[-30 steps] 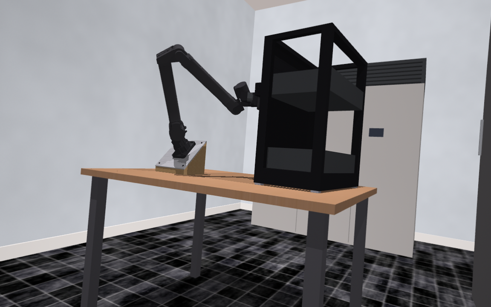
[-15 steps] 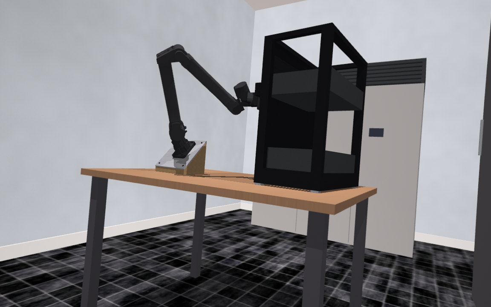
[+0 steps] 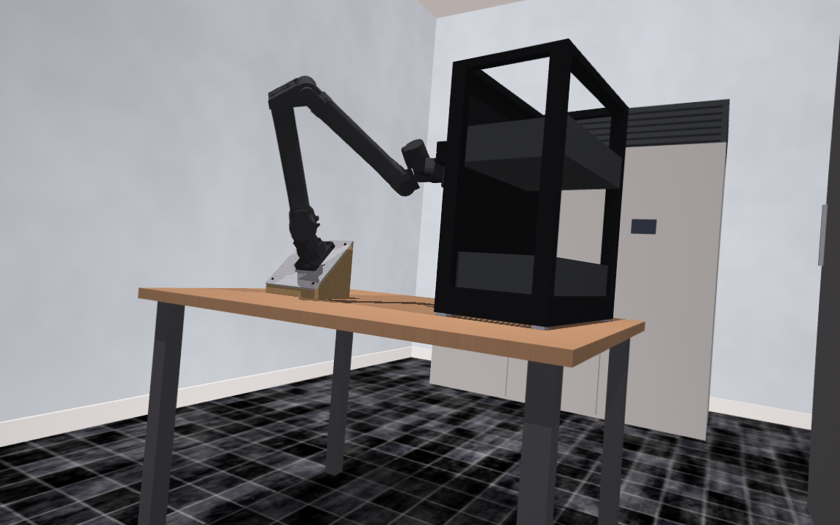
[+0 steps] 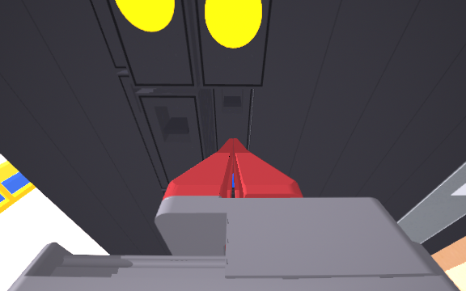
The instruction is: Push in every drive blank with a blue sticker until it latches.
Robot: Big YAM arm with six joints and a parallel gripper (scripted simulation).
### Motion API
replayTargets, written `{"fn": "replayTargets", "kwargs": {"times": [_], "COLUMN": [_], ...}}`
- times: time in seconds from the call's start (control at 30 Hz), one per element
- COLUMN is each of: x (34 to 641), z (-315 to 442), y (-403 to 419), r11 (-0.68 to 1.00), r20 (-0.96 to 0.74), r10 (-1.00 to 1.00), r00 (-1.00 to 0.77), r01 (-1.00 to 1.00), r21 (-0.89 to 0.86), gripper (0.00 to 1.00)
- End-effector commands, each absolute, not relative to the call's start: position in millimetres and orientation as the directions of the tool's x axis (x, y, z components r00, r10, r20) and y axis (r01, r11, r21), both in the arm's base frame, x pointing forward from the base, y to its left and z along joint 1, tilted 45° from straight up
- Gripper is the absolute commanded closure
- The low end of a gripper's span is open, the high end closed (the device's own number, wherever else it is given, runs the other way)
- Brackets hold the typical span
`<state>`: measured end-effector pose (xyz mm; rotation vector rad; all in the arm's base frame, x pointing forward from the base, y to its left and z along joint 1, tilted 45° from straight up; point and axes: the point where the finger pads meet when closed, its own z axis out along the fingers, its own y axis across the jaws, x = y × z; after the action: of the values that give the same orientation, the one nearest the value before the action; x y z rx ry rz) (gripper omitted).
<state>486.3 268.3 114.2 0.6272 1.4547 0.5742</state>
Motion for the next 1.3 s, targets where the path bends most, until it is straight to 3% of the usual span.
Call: {"fn": "replayTargets", "kwargs": {"times": [0.0, 1.03, 1.27], "x": [516.6, 514.4, 449.2], "z": [122.2, 122.1, 124.4], "y": [276.1, 276.4, 282.3], "r11": [0.695, 0.695, 0.700], "r20": [-0.694, -0.694, -0.699], "r10": [0.717, 0.717, 0.713], "r00": [0.067, 0.067, 0.051], "r01": [0.013, 0.013, -0.007], "r21": [0.719, 0.719, 0.714], "gripper": [1.00, 1.00, 1.00]}}
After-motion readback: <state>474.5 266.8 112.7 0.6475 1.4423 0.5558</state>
